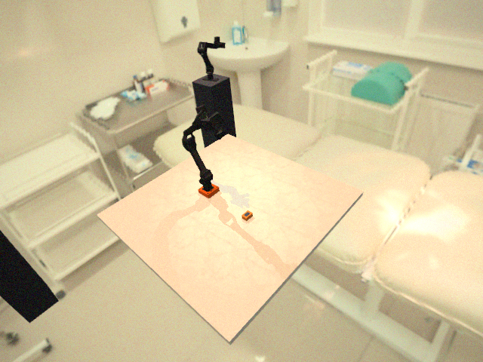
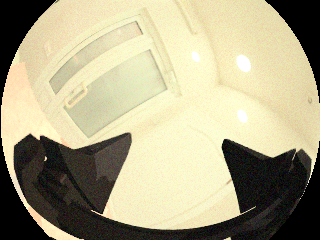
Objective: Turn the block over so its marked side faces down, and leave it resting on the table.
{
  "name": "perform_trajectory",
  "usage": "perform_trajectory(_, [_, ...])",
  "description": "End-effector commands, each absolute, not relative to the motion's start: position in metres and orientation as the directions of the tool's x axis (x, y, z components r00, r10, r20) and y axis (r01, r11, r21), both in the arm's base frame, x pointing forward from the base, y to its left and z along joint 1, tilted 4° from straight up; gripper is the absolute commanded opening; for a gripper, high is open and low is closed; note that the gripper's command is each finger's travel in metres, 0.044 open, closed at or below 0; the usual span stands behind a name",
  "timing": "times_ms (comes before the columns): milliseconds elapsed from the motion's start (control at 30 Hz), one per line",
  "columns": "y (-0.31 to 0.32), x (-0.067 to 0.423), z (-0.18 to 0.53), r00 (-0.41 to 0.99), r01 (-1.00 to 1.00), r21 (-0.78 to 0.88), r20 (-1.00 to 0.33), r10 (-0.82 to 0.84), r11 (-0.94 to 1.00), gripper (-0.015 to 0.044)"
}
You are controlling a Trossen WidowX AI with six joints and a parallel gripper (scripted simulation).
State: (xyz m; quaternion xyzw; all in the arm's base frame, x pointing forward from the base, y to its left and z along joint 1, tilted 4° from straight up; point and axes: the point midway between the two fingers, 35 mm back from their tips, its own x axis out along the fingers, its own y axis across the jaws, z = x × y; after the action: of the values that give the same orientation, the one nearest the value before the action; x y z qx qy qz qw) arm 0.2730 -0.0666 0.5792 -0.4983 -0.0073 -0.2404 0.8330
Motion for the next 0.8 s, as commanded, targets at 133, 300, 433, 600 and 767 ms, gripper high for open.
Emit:
perform_trajectory(133, [-0.065,0.361,0.487,0.937,0.131,-0.807,-0.089,-0.337,0.576,0.0440])
perform_trajectory(300, [-0.063,0.404,0.413,0.897,-0.037,-0.711,-0.333,-0.291,0.702,0.0440])
perform_trajectory(433, [-0.059,0.426,0.349,0.816,-0.139,-0.591,-0.523,-0.246,0.795,0.0440])
perform_trajectory(600, [-0.054,0.439,0.266,0.648,-0.204,-0.399,-0.739,-0.182,0.894,0.0440])
perform_trajectory(767, [-0.047,0.432,0.182,0.403,-0.175,-0.189,-0.909,-0.105,0.966,0.0440])
